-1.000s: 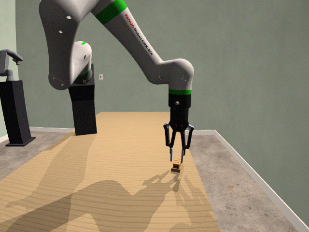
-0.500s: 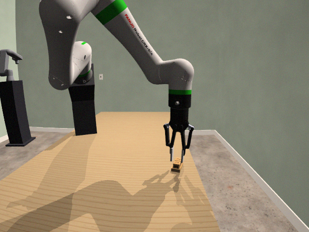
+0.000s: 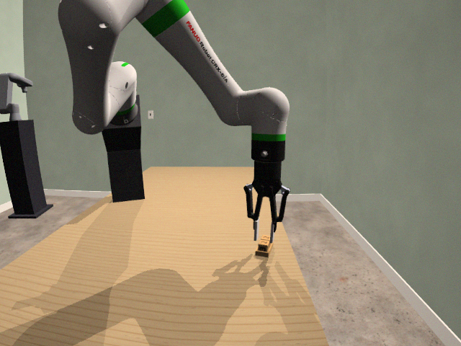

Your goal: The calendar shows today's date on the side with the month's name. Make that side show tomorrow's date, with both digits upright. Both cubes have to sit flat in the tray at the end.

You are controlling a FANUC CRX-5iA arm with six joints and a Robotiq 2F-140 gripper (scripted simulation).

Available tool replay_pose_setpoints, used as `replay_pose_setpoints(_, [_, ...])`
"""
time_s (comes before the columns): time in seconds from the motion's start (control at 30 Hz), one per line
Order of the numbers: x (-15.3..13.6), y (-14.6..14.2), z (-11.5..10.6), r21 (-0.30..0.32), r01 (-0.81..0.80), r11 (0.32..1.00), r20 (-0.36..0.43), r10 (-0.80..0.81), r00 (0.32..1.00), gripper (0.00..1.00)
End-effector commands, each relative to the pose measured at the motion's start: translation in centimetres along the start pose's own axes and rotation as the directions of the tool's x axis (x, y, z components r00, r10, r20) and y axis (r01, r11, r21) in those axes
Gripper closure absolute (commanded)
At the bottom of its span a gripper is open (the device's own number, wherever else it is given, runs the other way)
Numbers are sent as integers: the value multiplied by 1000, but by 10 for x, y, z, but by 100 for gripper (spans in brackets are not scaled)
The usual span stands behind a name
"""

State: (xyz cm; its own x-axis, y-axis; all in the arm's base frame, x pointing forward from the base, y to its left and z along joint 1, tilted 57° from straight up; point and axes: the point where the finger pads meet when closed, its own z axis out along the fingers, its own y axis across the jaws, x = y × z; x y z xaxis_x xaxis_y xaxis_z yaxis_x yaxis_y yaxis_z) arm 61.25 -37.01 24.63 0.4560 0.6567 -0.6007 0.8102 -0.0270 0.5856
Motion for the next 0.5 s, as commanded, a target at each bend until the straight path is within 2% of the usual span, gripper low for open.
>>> replay_pose_setpoints(0.0, [0,0,1,0,0,1000,0,0,1000,65])
replay_pose_setpoints(0.47, [0,0,17,0,0,1000,0,0,1000,65])
